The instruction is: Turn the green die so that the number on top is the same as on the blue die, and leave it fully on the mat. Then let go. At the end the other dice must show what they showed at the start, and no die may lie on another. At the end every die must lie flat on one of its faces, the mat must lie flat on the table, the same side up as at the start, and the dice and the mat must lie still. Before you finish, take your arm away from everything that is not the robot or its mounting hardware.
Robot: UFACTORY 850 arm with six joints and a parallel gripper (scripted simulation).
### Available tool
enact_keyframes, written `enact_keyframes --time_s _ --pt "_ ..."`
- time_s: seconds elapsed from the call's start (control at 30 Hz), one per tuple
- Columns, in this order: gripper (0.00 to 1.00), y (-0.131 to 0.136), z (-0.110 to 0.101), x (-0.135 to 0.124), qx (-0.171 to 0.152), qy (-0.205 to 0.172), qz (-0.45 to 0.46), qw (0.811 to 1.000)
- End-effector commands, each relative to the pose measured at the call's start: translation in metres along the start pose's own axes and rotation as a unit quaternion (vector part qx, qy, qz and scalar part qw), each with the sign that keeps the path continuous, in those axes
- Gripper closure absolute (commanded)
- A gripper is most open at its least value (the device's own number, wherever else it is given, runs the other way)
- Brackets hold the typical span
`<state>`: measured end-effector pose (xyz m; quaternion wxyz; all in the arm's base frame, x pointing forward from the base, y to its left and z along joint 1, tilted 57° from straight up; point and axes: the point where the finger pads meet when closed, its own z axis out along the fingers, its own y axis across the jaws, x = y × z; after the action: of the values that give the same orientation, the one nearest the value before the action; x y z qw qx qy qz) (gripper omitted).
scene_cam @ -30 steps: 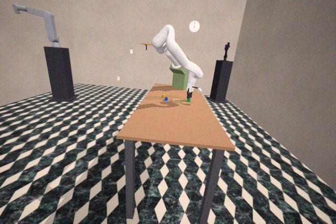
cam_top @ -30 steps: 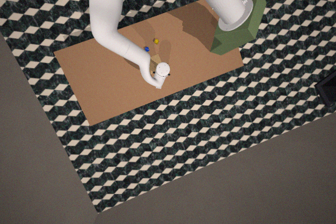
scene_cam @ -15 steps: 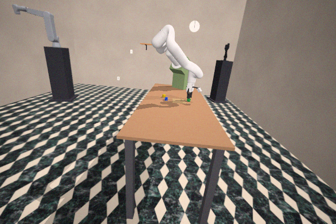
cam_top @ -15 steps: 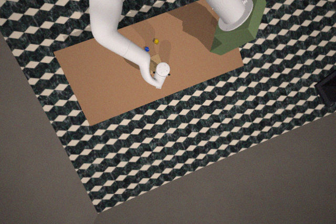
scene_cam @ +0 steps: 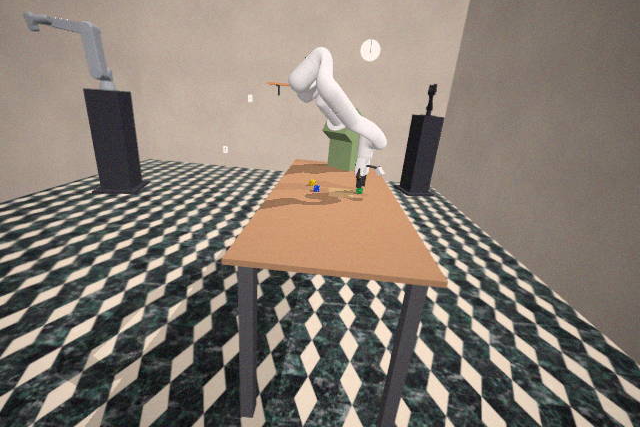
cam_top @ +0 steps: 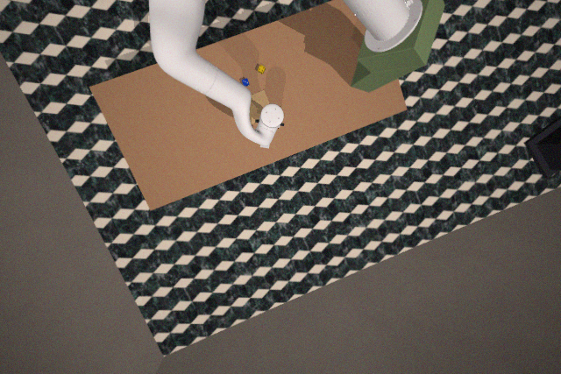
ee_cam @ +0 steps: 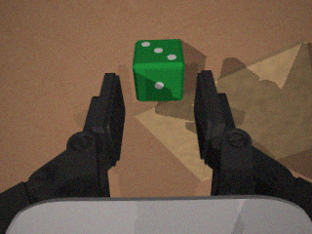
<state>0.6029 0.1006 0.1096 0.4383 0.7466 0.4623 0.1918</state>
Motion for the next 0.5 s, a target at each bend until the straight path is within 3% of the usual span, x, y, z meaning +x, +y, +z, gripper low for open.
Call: enact_keyframes --time_s 0.0,0.47 --pt "0.53 0.0002 -0.0004 0.0004 0.000 0.000 0.000 1.000" --pt "0.53 0.0002 0.0037 0.0004 0.000 0.000 0.000 1.000"
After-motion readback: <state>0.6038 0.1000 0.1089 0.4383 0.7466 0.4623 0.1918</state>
